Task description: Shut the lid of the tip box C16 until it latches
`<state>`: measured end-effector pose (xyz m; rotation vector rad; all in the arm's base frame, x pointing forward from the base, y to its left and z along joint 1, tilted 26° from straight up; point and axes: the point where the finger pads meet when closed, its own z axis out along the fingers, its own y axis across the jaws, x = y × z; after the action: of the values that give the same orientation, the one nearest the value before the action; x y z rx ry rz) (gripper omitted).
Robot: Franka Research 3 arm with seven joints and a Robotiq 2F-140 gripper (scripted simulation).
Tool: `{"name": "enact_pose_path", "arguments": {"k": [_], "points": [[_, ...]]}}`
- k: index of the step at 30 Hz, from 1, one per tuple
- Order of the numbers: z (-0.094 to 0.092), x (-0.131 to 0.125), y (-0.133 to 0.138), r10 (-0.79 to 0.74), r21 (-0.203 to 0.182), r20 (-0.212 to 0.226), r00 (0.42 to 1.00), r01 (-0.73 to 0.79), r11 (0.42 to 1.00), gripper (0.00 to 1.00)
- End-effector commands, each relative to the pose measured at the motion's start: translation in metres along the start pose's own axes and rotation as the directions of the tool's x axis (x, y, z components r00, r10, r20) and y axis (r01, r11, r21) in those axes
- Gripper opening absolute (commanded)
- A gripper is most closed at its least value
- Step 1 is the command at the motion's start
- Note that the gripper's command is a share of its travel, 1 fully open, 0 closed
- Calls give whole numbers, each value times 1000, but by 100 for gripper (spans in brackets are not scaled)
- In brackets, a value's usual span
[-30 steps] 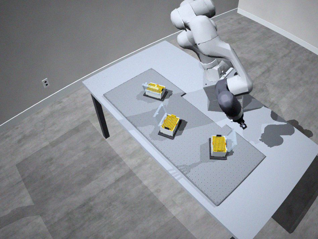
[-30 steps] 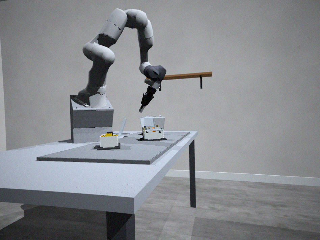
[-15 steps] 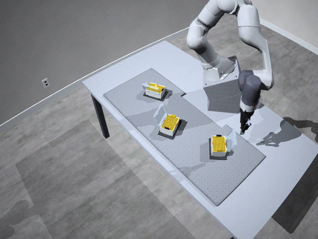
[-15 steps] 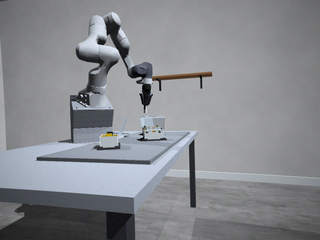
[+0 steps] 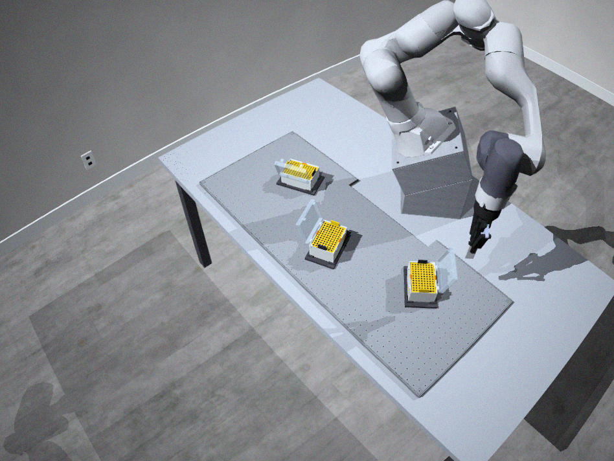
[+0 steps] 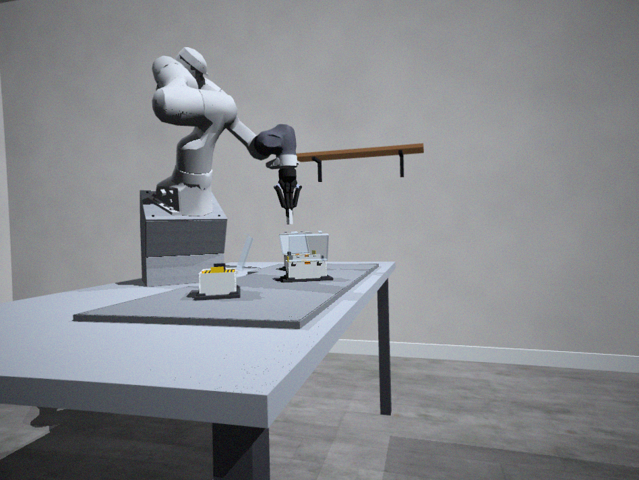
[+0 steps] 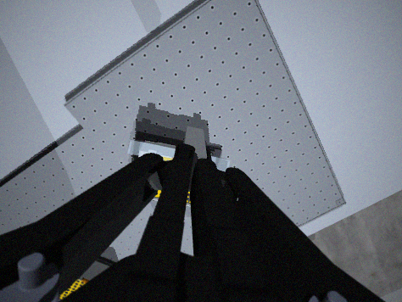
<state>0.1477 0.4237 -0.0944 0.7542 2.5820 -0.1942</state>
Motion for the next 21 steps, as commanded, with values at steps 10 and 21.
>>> {"name": "enact_pose_path", "arguments": {"k": [10, 21], "points": [[7, 2, -5, 22, 18, -9, 1000, -22, 1000, 0], [7, 2, -5, 22, 18, -9, 1000, -22, 1000, 0]]}}
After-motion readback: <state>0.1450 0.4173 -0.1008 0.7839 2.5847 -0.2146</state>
